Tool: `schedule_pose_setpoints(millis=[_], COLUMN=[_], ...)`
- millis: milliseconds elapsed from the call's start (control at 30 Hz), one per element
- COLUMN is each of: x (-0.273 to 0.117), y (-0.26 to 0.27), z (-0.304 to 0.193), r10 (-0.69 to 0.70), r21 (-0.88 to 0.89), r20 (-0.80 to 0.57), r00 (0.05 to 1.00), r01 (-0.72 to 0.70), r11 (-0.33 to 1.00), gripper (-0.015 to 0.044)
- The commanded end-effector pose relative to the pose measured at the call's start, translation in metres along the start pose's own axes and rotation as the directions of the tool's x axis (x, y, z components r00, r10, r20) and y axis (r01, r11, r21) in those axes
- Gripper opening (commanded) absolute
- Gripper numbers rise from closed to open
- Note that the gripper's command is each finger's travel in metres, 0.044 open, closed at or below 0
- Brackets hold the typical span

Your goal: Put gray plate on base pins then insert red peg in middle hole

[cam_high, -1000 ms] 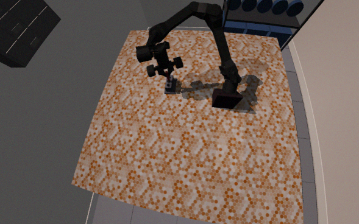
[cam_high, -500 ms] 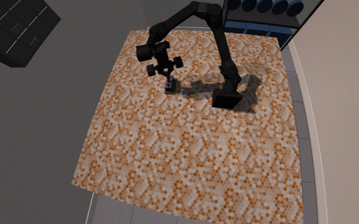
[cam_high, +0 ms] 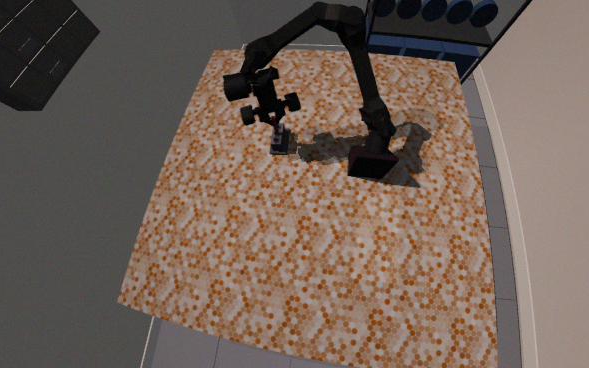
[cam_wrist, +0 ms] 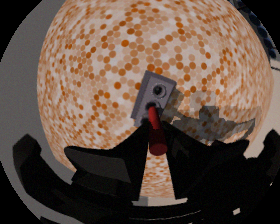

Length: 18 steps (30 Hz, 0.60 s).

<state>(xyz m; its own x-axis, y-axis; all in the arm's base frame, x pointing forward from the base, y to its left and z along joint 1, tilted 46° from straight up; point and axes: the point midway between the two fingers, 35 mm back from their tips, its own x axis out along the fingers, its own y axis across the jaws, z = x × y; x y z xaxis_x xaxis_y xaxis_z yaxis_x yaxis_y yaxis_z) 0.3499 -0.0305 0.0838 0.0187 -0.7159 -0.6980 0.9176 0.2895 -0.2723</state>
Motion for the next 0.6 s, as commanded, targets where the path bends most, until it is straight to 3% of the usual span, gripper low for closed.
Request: schedule_pose_setpoints(millis=[0, 567], x=[-0.0007, -0.0008], y=[0.0004, 0.0015], z=[0.0010, -0.0004], r10=[0.001, 0.001], r21=[-0.004, -0.004], r20=[0.004, 0.004], r00=[1.000, 1.000], r01=[-0.001, -0.001], r11=[1.000, 1.000], gripper=[0.0000, 0.0000])
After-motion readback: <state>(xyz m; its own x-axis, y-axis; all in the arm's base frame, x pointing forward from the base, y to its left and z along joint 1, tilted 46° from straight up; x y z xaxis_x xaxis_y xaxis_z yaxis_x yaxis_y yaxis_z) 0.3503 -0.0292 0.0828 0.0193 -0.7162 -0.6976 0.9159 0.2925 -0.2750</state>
